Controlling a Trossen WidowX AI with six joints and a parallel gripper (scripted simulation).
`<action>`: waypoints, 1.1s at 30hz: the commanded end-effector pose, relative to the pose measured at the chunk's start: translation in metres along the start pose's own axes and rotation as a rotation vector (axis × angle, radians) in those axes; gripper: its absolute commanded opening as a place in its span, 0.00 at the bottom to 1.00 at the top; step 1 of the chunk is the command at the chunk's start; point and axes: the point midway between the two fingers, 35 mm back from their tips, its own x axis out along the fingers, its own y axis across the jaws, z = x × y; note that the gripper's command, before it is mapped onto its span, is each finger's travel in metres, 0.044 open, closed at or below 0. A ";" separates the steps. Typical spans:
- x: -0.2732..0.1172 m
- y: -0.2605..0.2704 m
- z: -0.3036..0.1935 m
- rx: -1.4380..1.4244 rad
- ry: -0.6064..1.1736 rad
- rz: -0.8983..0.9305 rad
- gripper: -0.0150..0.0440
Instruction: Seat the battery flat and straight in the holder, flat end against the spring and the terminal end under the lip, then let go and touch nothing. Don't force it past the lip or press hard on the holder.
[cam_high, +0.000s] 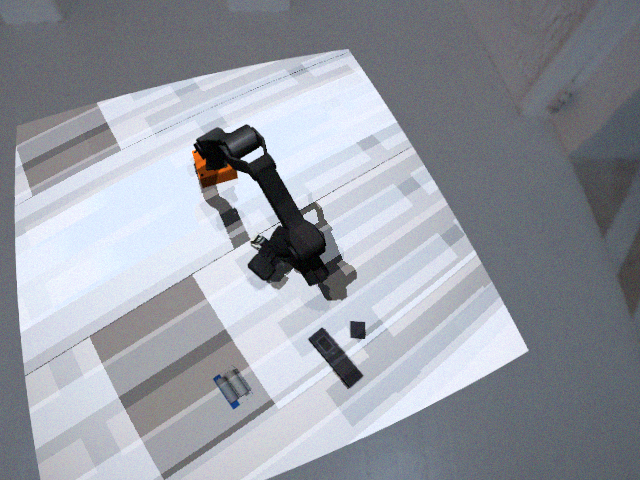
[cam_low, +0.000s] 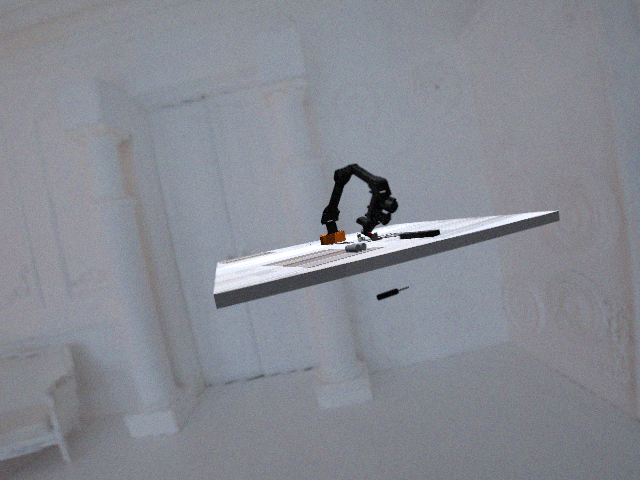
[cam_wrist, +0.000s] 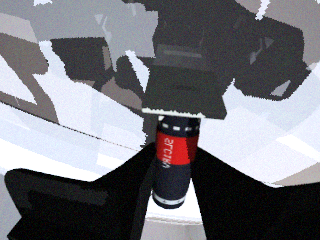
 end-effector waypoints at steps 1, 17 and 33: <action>-0.003 0.001 0.007 0.006 -0.022 0.003 0.40; -0.001 0.000 0.007 0.006 -0.076 0.010 0.40; 0.002 0.000 0.006 0.004 -0.152 0.017 0.40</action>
